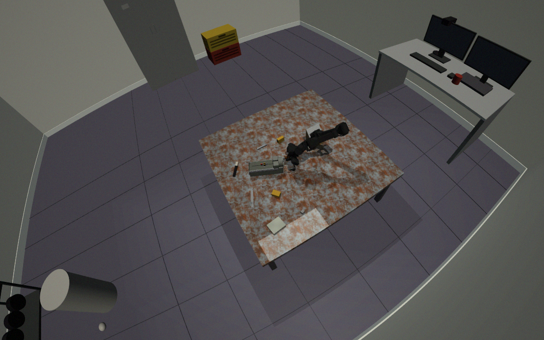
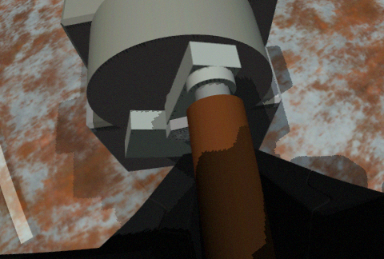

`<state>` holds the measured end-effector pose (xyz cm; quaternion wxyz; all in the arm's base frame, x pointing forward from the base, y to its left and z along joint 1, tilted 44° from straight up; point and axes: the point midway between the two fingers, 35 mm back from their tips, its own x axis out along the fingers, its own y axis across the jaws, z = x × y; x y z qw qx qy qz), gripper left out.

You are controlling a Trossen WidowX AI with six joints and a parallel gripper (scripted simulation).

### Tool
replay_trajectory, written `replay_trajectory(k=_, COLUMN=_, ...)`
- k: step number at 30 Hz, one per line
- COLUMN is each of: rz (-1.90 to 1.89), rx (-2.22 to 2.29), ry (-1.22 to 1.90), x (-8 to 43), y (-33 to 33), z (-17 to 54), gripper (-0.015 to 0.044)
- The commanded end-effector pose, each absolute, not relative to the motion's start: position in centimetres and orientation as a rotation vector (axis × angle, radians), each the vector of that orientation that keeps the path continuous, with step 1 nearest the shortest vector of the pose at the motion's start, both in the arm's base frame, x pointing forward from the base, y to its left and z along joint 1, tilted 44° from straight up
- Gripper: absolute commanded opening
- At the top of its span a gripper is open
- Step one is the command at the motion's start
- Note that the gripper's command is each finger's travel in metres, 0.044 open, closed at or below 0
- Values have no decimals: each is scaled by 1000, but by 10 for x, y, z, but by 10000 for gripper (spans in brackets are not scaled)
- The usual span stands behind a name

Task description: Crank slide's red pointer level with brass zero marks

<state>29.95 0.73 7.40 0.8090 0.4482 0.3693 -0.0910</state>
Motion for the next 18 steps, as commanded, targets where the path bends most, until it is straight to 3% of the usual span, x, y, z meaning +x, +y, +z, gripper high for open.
replay_trajectory(k=1, rz=-218, rx=954, ry=805, x=296, y=4, z=66, gripper=0)
replay_trajectory(k=18, rz=-219, rx=954, ry=805, x=295, y=4, z=64, gripper=0)
